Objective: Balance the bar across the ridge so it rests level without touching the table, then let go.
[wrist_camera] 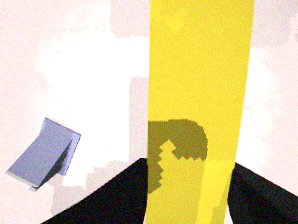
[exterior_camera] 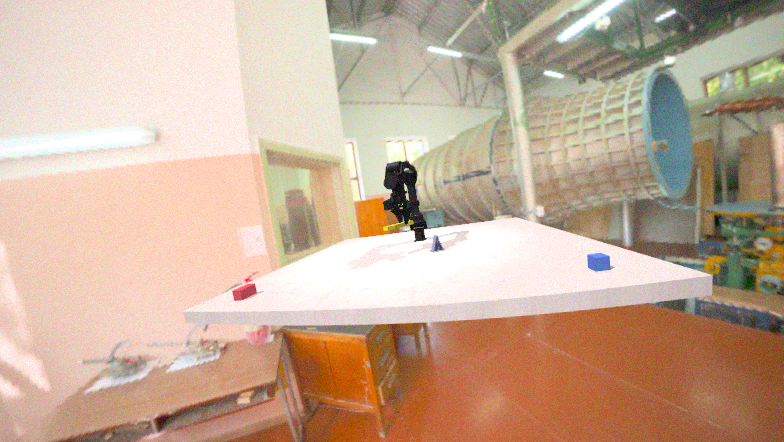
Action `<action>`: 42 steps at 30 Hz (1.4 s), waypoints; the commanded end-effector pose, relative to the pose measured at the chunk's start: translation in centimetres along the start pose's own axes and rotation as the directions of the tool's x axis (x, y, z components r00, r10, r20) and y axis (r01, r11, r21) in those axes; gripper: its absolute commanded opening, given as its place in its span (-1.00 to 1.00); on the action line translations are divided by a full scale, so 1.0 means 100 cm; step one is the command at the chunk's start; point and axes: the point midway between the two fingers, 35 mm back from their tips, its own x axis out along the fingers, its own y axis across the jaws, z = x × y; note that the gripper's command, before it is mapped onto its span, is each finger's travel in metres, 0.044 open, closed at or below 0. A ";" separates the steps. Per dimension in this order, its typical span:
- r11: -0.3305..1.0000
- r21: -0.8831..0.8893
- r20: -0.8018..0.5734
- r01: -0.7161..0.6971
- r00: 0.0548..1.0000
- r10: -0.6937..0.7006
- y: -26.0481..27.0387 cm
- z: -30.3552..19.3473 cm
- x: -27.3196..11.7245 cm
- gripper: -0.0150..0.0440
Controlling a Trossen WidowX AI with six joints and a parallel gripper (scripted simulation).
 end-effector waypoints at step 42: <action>0.910 0.414 -0.006 -0.008 1.000 0.011 0.137 -0.085 -0.002 -0.49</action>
